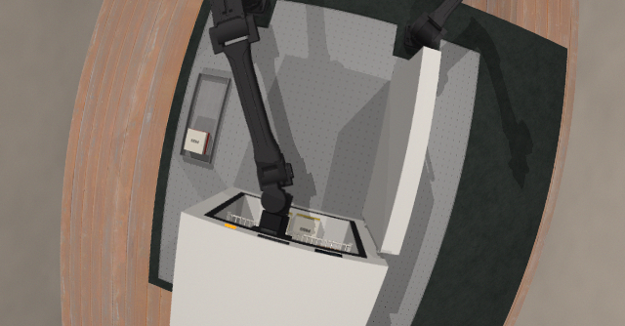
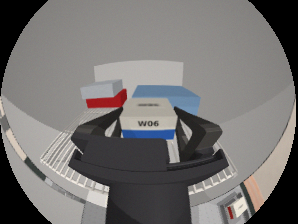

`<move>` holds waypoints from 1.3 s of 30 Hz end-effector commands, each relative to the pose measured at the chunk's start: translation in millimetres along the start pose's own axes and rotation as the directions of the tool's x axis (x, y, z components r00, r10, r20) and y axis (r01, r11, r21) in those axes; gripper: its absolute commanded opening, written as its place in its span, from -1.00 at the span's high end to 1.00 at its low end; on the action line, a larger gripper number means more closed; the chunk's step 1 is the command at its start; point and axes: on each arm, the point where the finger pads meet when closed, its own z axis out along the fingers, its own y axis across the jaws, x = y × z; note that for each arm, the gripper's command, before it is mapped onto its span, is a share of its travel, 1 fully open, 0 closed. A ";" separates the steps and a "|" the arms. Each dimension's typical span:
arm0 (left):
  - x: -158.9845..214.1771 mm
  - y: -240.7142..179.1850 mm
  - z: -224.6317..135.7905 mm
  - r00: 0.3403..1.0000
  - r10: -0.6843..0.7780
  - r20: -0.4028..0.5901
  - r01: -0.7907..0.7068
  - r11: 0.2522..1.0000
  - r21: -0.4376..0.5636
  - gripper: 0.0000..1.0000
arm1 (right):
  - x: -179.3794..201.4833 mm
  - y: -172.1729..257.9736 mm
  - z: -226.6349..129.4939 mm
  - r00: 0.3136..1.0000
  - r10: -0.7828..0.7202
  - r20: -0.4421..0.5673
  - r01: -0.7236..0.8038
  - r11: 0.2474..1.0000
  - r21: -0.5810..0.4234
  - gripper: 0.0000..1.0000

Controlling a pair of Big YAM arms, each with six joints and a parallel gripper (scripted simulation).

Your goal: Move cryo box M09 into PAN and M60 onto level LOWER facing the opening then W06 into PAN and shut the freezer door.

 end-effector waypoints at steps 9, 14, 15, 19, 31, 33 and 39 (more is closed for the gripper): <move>16.6 -0.2 4.1 0.999 -0.011 -0.033 0.011 1.000 0.000 1.00 | -18.8 10.0 10.8 0.999 0.023 0.031 -0.023 1.000 -0.006 -0.53; 16.6 -0.2 4.1 0.999 -0.011 -0.033 0.011 1.000 0.000 1.00 | -16.7 9.9 10.1 0.999 0.022 0.027 -0.022 1.000 -0.007 -0.53; 16.6 -0.2 4.1 0.999 -0.011 -0.033 0.011 1.000 0.000 1.00 | -16.2 9.8 10.0 0.999 0.021 0.027 -0.021 1.000 -0.007 -0.53; 16.6 -0.2 4.1 0.999 -0.011 -0.033 0.011 1.000 0.000 1.00 | -14.5 9.7 9.4 1.000 0.020 0.024 -0.020 1.000 -0.007 -0.53; 16.6 -0.2 4.1 0.999 -0.011 -0.033 0.011 1.000 0.000 1.00 | -34.9 6.0 -14.1 0.998 0.030 0.047 -0.030 1.000 -0.009 -0.53; 16.6 -0.2 4.1 0.999 -0.011 -0.033 0.011 1.000 0.000 1.00 | -35.1 6.1 -17.4 0.998 0.029 0.047 -0.028 1.000 -0.009 -0.53; 16.6 -0.2 4.1 0.999 -0.011 -0.033 0.011 1.000 0.000 1.00 | -29.2 7.1 -26.9 0.999 0.019 0.040 -0.019 1.000 -0.009 -0.53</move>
